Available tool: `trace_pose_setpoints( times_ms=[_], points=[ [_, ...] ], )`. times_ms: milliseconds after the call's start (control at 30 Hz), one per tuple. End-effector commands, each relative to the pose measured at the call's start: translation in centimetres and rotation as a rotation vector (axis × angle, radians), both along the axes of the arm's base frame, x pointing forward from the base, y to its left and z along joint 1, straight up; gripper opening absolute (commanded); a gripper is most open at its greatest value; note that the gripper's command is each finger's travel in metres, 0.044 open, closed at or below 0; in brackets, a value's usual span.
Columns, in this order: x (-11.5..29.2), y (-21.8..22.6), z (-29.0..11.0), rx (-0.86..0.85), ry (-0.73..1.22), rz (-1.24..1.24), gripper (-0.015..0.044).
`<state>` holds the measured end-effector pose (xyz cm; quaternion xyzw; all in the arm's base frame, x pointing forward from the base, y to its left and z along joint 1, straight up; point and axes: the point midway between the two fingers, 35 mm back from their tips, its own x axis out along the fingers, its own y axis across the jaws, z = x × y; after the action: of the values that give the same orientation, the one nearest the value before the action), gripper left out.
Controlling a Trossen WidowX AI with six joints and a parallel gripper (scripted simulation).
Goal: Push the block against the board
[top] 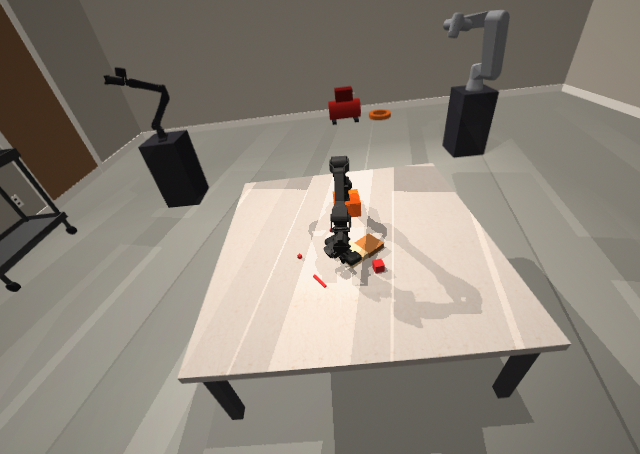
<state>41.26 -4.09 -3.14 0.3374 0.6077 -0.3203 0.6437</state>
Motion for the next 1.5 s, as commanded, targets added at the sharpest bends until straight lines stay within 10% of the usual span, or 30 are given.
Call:
trace_pose_setpoints(
  times_ms=[0,1133,1467],
  points=[
    [-0.6,0.6,-0.4,0.005,0.016,0.004,0.0000],
    [2.6,-3.7,-0.2,0.001,0.013,0.004,0.0000],
    [2.2,-3.3,5.3,0.001,0.013,0.004,0.0000]
  ],
)
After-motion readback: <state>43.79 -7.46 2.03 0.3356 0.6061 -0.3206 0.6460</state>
